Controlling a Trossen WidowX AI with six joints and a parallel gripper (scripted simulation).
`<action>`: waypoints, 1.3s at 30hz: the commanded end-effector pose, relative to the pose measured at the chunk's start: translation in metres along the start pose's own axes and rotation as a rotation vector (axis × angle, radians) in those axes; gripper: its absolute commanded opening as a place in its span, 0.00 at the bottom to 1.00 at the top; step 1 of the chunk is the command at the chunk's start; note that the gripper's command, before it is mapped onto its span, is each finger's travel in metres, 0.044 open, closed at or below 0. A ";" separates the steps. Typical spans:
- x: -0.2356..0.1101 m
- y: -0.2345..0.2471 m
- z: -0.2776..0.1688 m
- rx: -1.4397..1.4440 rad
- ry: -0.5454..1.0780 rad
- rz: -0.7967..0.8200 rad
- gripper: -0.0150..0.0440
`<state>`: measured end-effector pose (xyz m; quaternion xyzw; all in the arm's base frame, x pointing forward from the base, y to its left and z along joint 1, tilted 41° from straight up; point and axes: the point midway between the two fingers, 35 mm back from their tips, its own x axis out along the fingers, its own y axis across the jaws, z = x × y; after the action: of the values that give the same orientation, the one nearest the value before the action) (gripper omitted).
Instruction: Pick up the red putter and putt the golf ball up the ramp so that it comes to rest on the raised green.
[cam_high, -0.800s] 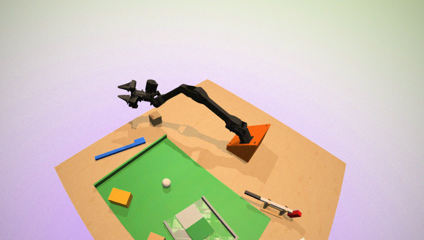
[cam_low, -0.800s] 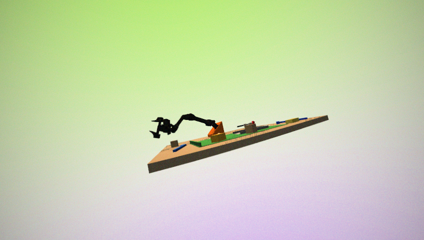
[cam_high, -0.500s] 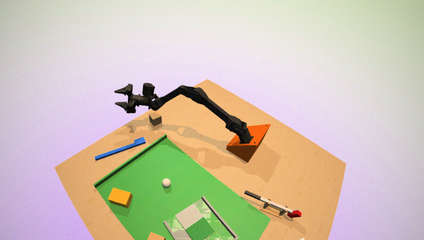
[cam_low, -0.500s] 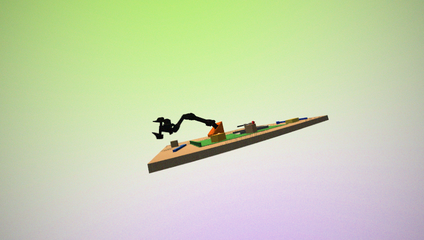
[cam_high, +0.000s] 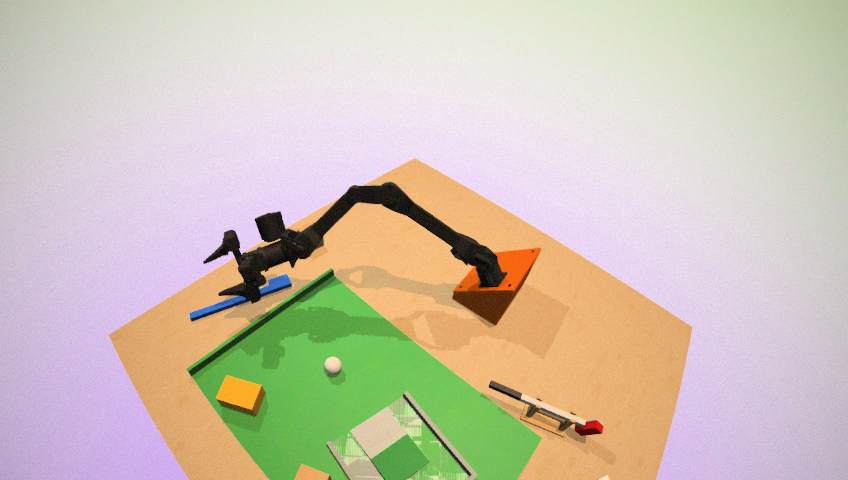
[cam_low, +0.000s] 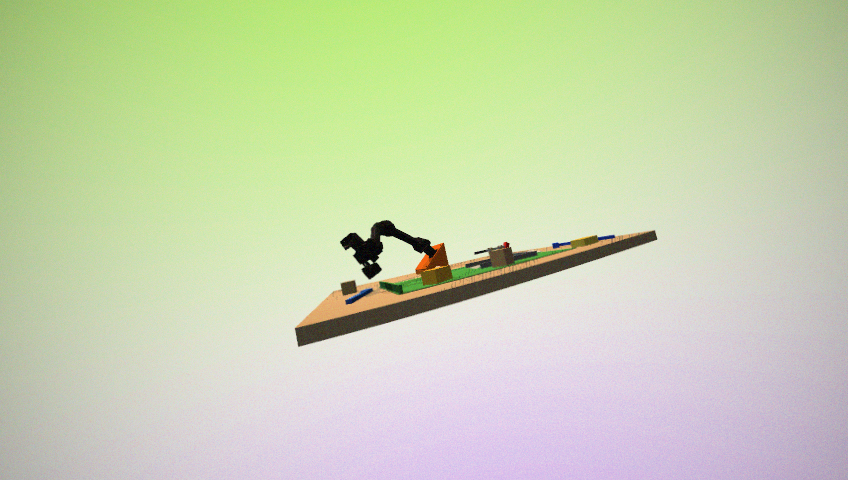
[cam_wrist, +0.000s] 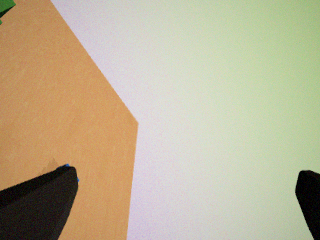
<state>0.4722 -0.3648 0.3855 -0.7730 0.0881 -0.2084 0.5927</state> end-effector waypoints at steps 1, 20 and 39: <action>0.008 0.039 0.063 0.120 -0.071 0.135 1.00; -0.083 0.189 0.340 0.331 -0.327 0.823 1.00; -0.353 0.278 0.487 -0.077 -0.410 1.494 1.00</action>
<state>0.4373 0.0969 -0.0353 -0.5467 0.4419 0.3693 0.6078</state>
